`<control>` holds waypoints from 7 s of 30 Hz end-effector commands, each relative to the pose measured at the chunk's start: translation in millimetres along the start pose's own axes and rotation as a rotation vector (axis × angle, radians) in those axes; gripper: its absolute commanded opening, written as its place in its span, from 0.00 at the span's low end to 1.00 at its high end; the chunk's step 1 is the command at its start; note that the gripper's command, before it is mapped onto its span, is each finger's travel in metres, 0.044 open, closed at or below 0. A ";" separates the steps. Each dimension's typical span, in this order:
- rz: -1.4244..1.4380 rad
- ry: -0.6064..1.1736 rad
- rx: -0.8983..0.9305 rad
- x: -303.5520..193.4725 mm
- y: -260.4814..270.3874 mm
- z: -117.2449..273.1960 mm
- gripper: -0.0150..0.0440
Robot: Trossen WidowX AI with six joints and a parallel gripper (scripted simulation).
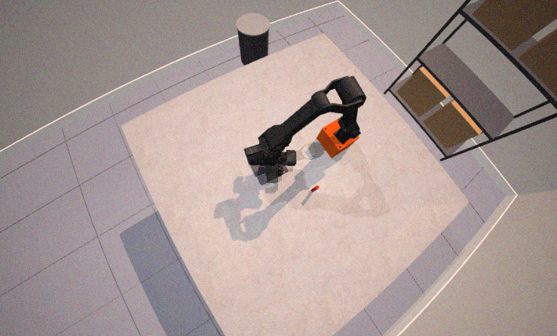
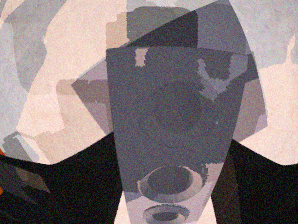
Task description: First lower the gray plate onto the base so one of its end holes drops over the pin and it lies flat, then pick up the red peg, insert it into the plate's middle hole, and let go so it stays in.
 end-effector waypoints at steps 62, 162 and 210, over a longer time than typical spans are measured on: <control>-0.324 0.001 0.000 37.7 14.1 108.5 1.00; -2.058 0.007 0.017 159.6 152.5 16.4 1.00; -2.058 0.006 0.018 162.7 148.5 46.0 0.25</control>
Point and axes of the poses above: the point midway between the two fingers, 35 mm back from their tips, its own z axis back along the fingers, its own y axis across the jaws, x = y × z, the point moved 5 cm from there along z, back along the fingers, and after that the axes turned 15 degrees about z, right-handed, at the moved point
